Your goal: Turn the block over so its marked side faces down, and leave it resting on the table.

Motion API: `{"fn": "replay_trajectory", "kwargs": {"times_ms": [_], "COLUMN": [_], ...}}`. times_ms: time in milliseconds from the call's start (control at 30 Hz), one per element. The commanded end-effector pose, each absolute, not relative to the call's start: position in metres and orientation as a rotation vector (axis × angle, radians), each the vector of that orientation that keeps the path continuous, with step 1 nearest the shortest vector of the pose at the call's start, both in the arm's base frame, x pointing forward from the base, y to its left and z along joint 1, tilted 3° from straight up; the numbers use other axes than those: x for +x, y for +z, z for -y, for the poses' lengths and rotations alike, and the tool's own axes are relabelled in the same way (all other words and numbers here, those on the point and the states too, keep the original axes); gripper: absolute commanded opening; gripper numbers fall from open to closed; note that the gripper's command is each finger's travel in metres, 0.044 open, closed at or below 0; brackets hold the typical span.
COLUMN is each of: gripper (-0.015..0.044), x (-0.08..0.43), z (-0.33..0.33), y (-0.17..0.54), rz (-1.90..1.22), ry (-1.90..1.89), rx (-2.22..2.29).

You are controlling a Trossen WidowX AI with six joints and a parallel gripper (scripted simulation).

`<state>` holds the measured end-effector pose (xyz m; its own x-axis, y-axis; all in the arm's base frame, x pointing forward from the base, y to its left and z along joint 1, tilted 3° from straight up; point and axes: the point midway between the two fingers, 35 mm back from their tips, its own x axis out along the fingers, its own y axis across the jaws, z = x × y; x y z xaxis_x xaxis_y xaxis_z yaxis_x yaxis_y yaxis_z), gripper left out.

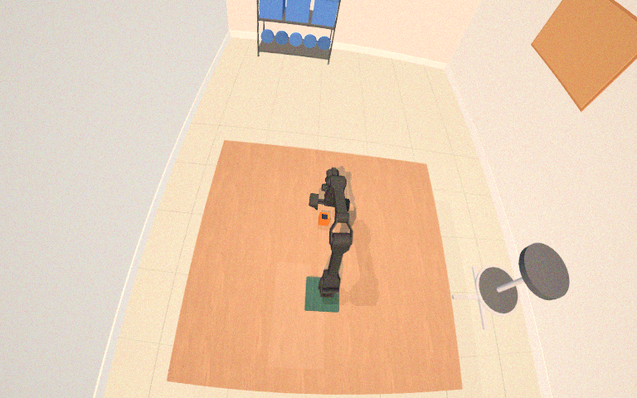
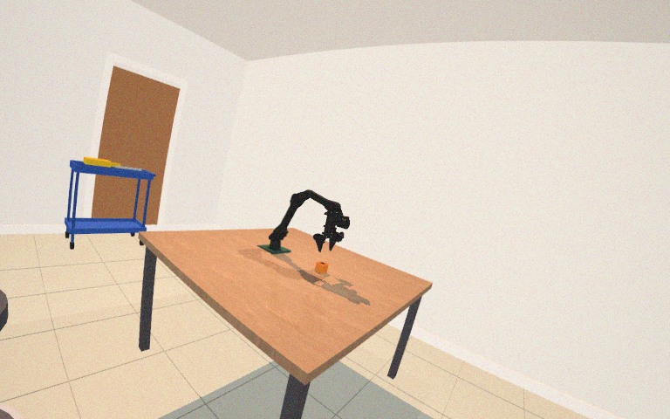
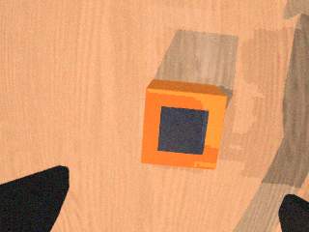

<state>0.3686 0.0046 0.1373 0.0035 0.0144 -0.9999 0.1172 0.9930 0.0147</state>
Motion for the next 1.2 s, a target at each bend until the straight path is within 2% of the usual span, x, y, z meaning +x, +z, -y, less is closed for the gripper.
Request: {"fn": "replay_trajectory", "kwargs": {"times_ms": [0, 167, 300, 1167], "gripper": [0.0440, 0.0440, 0.0440, 0.0440], "x": [0.367, 0.370, 0.369, 0.371], "z": [-0.004, -0.003, -0.003, -0.003], "y": [0.132, 0.130, 0.099, 0.063], "rz": [-1.590, -1.590, -1.590, -1.590], "ry": [-0.053, -0.053, -0.053, -0.052], "rx": [0.047, 0.047, 0.047, 0.047]}}
